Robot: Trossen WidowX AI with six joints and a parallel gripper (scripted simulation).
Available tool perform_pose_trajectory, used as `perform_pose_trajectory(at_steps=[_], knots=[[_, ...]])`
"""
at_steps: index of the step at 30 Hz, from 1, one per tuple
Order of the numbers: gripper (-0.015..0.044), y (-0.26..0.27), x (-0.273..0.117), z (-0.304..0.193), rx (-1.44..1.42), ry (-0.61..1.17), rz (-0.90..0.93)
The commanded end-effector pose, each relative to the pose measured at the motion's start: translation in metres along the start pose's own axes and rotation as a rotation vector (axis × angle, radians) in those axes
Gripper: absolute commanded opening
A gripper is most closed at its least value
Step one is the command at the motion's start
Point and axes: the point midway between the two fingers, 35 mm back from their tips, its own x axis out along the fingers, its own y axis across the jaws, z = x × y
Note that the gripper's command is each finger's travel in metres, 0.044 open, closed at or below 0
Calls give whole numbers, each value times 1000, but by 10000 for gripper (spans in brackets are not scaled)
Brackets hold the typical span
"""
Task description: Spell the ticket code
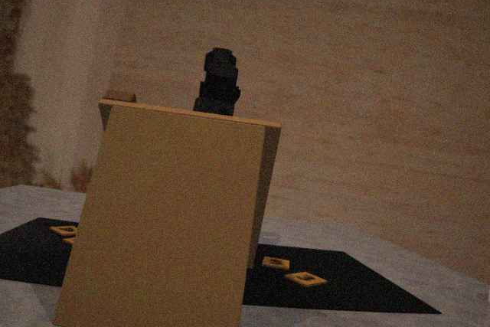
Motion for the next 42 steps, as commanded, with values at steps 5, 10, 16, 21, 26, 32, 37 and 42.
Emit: perform_pose_trajectory(at_steps=[5, 10, 16, 21, 26, 32, 37, 42], knots=[[0, -4, 0, 0, -4, -2, 4], [0, -7, 0, 0, -4, -2, 4], [0, -10, 0, 0, -4, -2, 3], [0, -12, 0, 0, -4, -2, 3], [0, -15, 0, 0, -5, -2, 3], [0, -18, 0, 0, -5, -2, 3], [0, -21, 0, 0, -5, -2, 3], [0, -23, 0, 0, -5, -2, 3]])
